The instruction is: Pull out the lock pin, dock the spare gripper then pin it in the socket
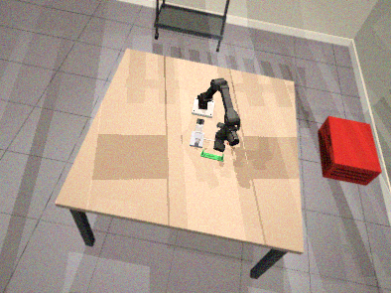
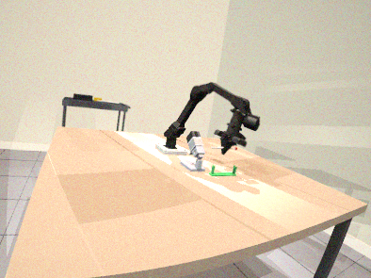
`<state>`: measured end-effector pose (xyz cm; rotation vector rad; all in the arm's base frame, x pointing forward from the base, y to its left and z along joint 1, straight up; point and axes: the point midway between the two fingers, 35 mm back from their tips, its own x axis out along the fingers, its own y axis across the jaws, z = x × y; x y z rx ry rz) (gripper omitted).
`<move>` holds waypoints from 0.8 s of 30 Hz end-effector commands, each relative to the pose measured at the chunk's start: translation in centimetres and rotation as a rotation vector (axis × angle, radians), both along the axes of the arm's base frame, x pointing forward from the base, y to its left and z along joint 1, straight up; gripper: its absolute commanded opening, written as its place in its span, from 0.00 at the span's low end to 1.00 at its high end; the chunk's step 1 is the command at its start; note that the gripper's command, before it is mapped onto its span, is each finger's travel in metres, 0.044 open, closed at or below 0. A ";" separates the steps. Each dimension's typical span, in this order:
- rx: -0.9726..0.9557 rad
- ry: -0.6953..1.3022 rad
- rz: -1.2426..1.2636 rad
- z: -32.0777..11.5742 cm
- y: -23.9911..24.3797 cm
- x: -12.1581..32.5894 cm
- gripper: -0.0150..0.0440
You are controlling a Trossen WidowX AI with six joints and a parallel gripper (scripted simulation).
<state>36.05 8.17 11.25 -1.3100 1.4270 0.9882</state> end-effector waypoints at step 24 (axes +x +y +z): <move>0.004 0.004 0.031 -1.6 1.0 -4.5 0.25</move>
